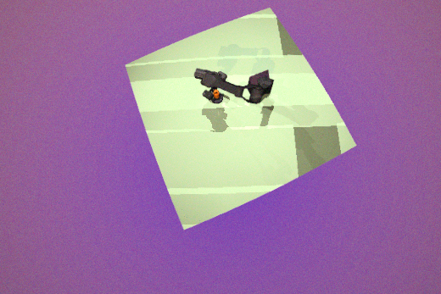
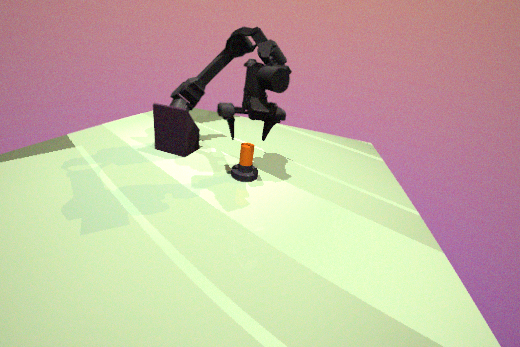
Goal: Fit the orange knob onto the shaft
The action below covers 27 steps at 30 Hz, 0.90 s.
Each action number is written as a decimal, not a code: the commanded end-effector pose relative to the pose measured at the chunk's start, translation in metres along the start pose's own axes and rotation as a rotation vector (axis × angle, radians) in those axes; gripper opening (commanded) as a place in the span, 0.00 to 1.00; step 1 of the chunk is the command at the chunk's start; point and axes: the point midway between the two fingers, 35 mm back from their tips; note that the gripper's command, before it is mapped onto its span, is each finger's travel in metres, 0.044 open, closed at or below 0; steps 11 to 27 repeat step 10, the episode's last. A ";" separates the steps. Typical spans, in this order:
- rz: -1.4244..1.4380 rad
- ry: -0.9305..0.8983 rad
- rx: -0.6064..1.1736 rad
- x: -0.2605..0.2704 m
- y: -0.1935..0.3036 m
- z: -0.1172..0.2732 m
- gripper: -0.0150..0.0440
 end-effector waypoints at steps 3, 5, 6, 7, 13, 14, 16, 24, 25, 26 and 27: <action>0.011 -0.007 -0.014 0.001 -0.001 0.030 1.00; 0.011 -0.007 -0.014 0.002 -0.003 0.030 1.00; 0.011 -0.007 -0.014 0.002 -0.003 0.030 1.00; 0.011 -0.007 -0.014 0.002 -0.003 0.030 1.00; 0.011 -0.007 -0.014 0.002 -0.003 0.030 1.00; 0.011 -0.007 -0.014 0.002 -0.003 0.030 1.00; 0.011 -0.007 -0.014 0.002 -0.003 0.030 1.00; 0.011 -0.007 -0.014 0.002 -0.003 0.030 1.00; 0.011 -0.007 -0.014 0.002 -0.003 0.030 1.00; 0.011 -0.007 -0.014 0.002 -0.003 0.030 1.00; 0.011 -0.007 -0.014 0.002 -0.003 0.030 1.00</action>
Point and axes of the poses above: the point midway between the two fingers, 35 mm back from their tips, its own z axis back along the fingers, its own x axis across the jaws, y = z × x, and after that the axes turned 14 degrees about -z, right-handed
